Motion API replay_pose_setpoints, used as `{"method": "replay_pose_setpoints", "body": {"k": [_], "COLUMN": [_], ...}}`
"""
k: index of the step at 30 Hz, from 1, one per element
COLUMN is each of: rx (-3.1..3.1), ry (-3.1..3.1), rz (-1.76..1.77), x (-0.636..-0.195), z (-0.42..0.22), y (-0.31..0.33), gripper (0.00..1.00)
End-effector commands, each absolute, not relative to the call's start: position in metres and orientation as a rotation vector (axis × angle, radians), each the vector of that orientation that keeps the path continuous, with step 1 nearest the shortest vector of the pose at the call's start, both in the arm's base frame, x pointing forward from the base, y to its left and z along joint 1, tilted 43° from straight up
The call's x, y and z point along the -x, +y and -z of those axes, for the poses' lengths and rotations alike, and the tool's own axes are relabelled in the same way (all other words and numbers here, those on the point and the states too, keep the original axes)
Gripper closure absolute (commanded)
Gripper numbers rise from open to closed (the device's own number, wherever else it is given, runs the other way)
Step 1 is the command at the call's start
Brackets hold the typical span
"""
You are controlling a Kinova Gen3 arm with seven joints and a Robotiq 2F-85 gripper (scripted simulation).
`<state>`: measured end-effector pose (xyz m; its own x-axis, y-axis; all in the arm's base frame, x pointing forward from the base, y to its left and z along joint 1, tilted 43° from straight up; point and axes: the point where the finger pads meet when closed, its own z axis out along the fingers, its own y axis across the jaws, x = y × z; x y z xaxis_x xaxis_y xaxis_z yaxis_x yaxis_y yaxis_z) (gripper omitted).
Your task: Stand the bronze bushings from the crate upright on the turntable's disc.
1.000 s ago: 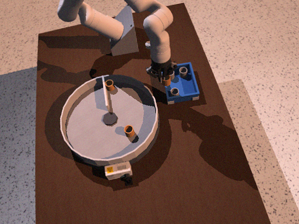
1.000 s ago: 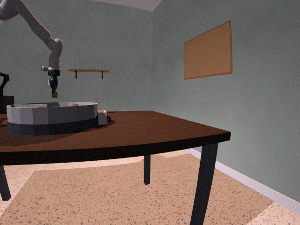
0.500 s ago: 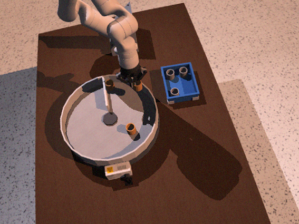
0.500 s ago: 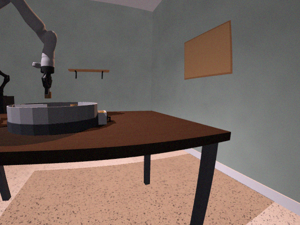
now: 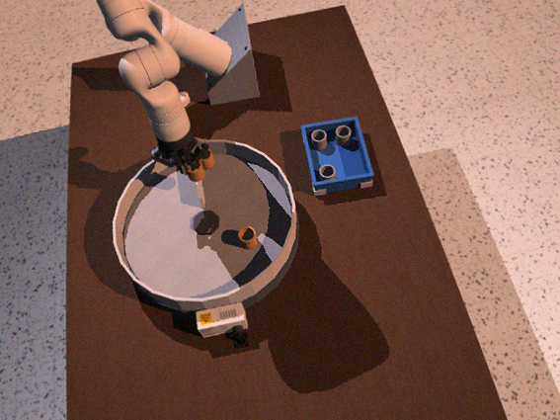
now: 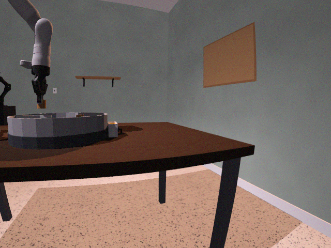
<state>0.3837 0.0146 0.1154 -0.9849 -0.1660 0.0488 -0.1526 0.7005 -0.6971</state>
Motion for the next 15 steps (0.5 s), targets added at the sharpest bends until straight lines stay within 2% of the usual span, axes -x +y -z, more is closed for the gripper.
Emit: {"method": "replay_pose_setpoints", "body": {"k": [1,15], "rx": [0.246,0.246], "ry": [2.891,2.891], "rz": [1.139,1.139], "x": [-0.384,-0.390], "z": [-0.124,-0.162], "y": [0.013,-0.028], "gripper": [1.00,1.00]}}
